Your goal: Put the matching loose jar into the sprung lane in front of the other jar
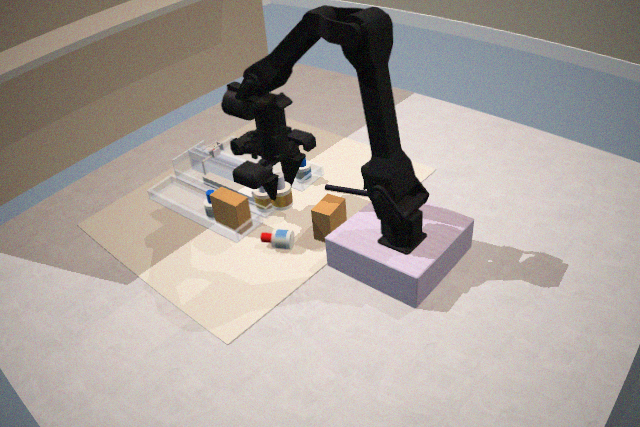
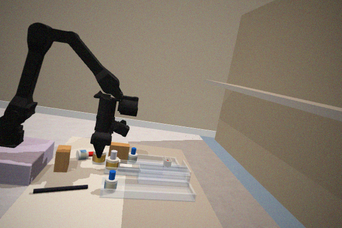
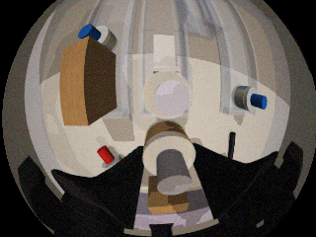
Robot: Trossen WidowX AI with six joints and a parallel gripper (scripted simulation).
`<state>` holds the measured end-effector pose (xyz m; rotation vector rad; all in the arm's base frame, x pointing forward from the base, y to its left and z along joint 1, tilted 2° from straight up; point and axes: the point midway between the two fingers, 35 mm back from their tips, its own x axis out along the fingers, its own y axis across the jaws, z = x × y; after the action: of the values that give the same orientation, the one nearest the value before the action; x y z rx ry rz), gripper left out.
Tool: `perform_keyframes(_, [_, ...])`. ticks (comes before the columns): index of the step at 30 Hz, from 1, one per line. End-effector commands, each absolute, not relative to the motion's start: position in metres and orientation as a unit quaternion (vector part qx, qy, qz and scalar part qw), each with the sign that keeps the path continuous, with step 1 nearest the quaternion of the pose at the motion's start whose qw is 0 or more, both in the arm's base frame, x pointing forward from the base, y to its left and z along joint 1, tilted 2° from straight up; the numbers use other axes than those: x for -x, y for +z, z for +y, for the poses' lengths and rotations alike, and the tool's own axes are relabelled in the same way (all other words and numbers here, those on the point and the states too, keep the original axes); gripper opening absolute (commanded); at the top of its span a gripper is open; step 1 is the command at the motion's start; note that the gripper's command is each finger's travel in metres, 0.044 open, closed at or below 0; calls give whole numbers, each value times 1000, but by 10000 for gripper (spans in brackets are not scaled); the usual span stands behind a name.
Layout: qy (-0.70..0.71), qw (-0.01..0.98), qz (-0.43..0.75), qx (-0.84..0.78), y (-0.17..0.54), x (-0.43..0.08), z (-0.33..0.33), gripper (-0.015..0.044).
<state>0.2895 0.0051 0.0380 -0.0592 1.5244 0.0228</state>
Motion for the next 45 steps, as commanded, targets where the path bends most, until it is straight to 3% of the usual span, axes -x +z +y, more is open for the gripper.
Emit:
perform_keyframes(1, [8, 725, 688, 27, 39, -294, 5, 0])
perform_keyframes(45, [8, 726, 687, 27, 41, -312, 6, 0])
